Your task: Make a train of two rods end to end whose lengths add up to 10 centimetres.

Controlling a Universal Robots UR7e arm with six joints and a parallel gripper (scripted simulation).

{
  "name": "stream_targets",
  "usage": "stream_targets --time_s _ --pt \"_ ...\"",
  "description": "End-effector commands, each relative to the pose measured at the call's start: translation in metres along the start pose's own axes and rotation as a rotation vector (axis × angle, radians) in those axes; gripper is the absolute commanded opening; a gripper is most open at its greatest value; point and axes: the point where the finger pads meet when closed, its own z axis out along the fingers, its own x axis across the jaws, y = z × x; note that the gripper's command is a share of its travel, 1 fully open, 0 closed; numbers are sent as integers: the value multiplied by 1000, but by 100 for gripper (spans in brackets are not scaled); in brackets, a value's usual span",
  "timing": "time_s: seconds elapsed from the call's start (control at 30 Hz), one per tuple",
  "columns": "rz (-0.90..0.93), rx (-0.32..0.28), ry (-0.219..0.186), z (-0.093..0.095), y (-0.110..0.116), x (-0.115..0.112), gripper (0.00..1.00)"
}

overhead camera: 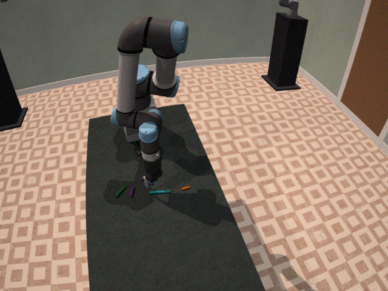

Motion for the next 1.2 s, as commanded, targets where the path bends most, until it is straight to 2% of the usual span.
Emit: stream_targets --time_s 0.0,0.13,0.2,0.43,0.6,1.17 --pt "125 -1 -1 0 17 1 100" --pt "264 -1 -1 1 37 5 100" --pt "264 -1 -1 1 37 5 100" --pt "484 -2 -1 0 70 11 100" --pt "582 -3 -1 -1 85 15 100" --pt "622 -4 -1 -2 92 17 100"
